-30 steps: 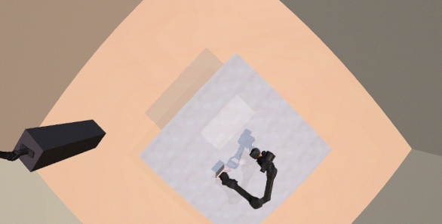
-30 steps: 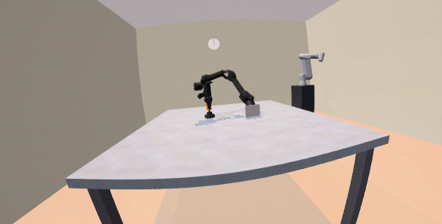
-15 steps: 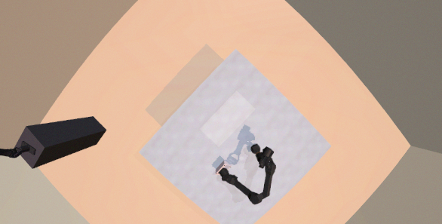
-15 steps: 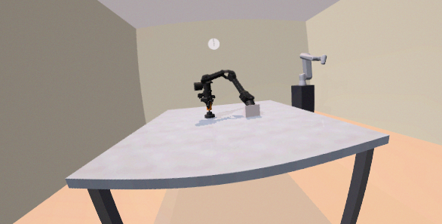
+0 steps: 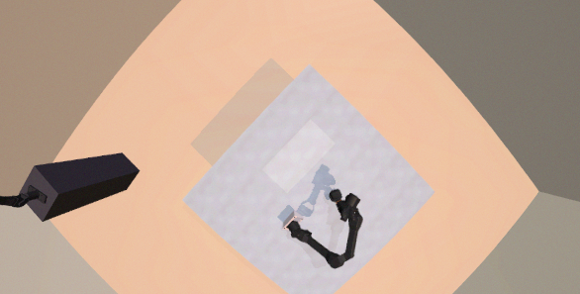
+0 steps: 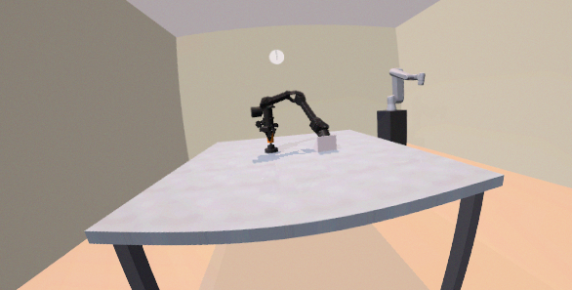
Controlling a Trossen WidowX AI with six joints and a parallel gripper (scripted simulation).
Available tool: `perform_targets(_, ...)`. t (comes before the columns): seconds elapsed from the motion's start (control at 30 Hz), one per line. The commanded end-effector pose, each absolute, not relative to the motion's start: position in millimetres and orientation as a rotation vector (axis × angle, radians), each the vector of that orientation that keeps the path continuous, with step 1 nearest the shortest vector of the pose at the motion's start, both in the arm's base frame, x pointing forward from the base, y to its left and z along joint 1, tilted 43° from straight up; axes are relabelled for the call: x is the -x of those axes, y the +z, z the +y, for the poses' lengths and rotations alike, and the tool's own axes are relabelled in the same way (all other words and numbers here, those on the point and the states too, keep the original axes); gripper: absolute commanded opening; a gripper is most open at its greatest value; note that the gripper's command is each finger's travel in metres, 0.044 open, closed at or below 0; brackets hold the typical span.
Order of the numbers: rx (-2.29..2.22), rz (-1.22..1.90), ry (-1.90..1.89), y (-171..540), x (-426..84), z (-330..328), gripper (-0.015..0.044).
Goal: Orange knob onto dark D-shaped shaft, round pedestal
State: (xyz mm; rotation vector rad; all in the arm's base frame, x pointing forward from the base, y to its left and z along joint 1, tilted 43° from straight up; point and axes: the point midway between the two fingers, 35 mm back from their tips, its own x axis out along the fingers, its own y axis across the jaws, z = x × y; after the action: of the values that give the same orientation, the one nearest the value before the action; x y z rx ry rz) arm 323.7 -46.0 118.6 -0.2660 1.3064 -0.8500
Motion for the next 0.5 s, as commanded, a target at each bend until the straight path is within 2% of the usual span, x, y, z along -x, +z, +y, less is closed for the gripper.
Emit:
perform_targets(0.0,0.27,1.299,-0.843,119.3,-326.0,-46.3,0.0)
perform_targets(0.47,0.27,1.3,-0.843,119.3,-324.6,-43.4,0.0)
